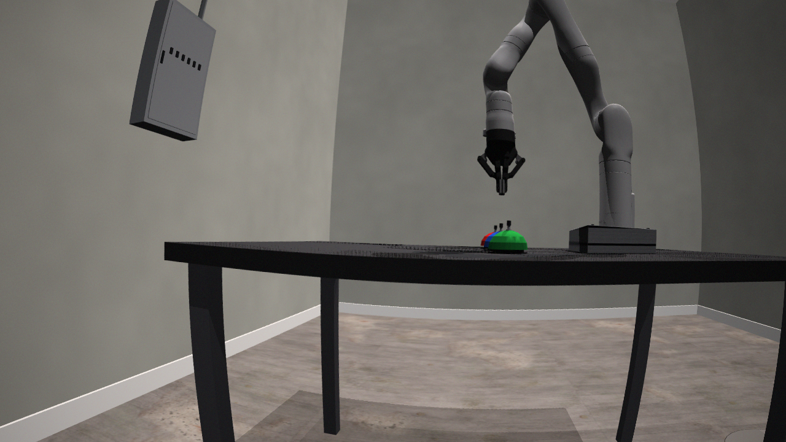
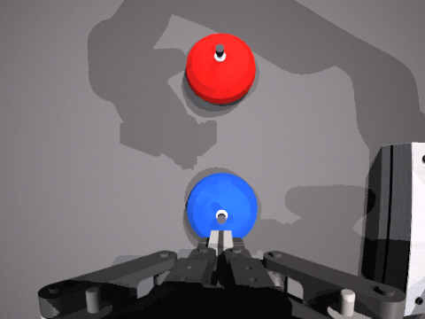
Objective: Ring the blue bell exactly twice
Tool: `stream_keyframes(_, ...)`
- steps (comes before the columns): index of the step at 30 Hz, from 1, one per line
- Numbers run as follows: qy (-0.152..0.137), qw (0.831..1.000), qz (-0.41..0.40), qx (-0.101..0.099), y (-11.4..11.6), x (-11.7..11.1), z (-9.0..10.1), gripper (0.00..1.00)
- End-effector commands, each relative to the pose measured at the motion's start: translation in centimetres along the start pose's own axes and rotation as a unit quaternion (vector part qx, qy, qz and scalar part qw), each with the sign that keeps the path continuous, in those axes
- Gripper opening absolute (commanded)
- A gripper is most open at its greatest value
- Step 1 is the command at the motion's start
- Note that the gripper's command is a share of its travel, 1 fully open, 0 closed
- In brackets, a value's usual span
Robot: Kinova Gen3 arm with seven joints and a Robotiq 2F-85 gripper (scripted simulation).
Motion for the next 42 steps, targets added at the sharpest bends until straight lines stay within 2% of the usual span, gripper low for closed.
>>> stream_keyframes(1,0.0,1.0,0.0,-0.001,0.0,0.0,0.0,0.0)
stream_keyframes(24,0.0,1.0,0.0,-0.001,0.0,0.0,-0.7,0.0)
stream_keyframes(42,0.0,1.0,0.0,-0.001,-0.1,0.0,-3.4,0.0)
Point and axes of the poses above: the point where the finger pads meet when closed, its own z axis back along the fingers, its own y axis across the jaws, x = y × z, the point moved 10 cm from there along z, back along the fingers, and after that the axes turned 8 degrees about z, right-handed, at the moved point
